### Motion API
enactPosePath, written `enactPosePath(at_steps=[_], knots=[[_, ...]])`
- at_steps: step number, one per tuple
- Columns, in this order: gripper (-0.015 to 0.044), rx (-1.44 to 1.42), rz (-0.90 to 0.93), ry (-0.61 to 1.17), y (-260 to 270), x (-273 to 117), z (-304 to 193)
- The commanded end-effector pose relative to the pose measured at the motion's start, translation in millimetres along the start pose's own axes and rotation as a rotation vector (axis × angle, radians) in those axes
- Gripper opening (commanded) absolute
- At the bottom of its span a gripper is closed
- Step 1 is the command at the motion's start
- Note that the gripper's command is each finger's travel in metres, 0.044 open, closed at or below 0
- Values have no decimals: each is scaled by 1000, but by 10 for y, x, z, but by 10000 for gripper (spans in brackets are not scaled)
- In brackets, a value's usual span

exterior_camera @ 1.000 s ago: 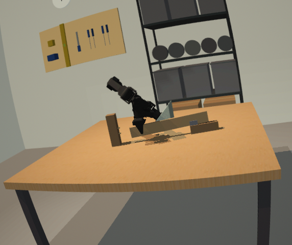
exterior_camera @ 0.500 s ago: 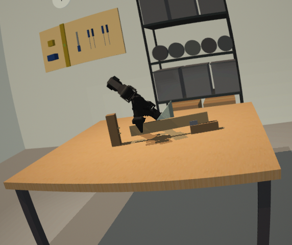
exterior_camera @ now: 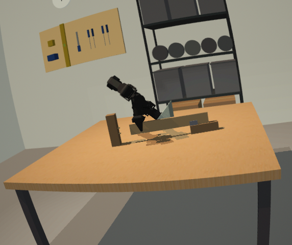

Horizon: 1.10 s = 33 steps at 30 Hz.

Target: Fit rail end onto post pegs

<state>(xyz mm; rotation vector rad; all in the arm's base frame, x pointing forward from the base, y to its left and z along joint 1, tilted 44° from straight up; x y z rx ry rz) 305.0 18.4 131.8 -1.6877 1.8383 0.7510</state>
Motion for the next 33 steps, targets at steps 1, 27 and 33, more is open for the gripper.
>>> enactPosePath(at_steps=[1, 27, 33], knots=[[0, 2, -2, -15, -4, -43, 10], [0, 2, -2, -15, 1, -31, 10], [0, 2, -2, -15, 2, -36, 10]])
Point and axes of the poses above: the point midway between the two fingers, 35 mm back from their tips, its own x axis out along the fingers, its own y axis across the jaws, z = x × y, the point moved 10 cm from there along -x, back along the fingers, and after that the axes turned 2 degrees about x, right-handed, at the moved point
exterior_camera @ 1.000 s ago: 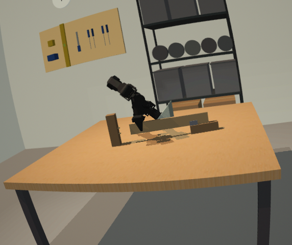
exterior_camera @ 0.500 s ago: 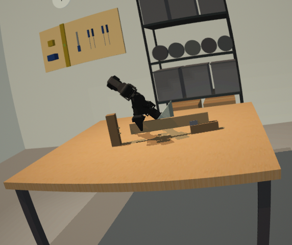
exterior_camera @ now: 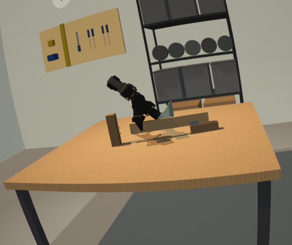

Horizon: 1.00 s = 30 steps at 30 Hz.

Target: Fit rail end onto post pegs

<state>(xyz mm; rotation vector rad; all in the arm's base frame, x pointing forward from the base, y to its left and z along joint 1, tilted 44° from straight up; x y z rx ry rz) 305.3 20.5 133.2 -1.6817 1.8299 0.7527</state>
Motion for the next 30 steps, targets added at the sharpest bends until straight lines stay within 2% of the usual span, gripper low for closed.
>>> enactPosePath(at_steps=[1, 30], knots=[[0, -2, 0, -6, 2, -10, 4], [0, -2, 1, -6, 3, -4, -37]])
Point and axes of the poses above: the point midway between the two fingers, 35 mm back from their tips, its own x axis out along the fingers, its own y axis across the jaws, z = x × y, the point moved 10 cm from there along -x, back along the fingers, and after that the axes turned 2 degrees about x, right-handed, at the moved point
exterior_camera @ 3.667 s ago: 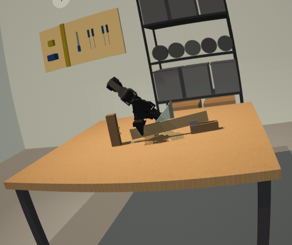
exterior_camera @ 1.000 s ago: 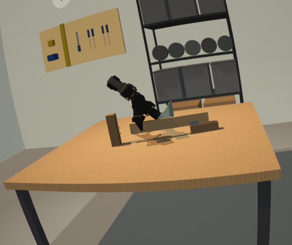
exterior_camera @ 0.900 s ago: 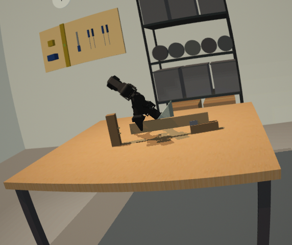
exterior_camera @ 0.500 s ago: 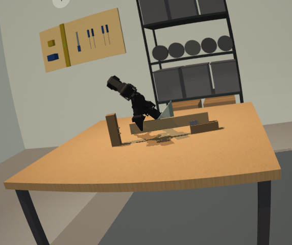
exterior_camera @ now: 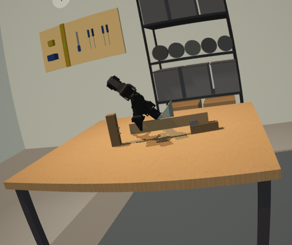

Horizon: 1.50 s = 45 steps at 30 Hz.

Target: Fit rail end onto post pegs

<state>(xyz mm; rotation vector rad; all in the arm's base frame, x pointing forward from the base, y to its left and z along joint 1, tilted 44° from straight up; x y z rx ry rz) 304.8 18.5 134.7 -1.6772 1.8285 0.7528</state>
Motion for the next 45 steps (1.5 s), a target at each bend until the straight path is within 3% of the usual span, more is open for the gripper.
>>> enactPosePath(at_steps=[1, 45], knots=[[0, -4, 0, -3, -1, -9, -15], [0, -4, 0, -2, -10, -8, -150]])
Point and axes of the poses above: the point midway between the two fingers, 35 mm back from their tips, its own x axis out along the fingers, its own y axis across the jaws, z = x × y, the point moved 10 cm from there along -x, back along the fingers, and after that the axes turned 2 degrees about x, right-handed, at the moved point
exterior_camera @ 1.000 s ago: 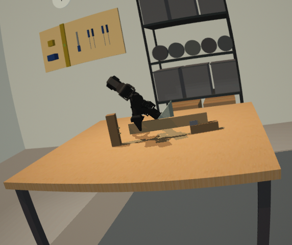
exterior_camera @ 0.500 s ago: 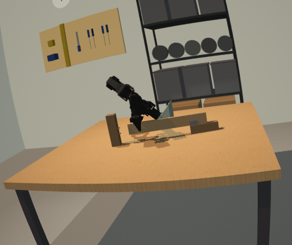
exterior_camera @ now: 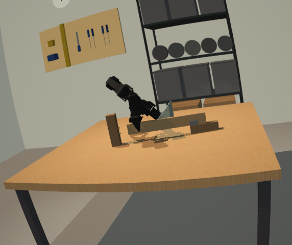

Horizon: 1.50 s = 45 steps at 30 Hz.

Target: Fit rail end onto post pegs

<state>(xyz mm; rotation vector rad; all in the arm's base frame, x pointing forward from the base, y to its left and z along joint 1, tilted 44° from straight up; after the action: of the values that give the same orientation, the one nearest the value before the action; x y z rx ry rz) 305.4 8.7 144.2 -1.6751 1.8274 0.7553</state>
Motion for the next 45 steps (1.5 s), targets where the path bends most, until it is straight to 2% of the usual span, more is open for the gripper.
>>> enactPosePath(at_steps=[1, 45], knots=[[0, -4, -1, 1, -1, -8, -17], [0, -4, -1, 1, -7, -11, -155]])
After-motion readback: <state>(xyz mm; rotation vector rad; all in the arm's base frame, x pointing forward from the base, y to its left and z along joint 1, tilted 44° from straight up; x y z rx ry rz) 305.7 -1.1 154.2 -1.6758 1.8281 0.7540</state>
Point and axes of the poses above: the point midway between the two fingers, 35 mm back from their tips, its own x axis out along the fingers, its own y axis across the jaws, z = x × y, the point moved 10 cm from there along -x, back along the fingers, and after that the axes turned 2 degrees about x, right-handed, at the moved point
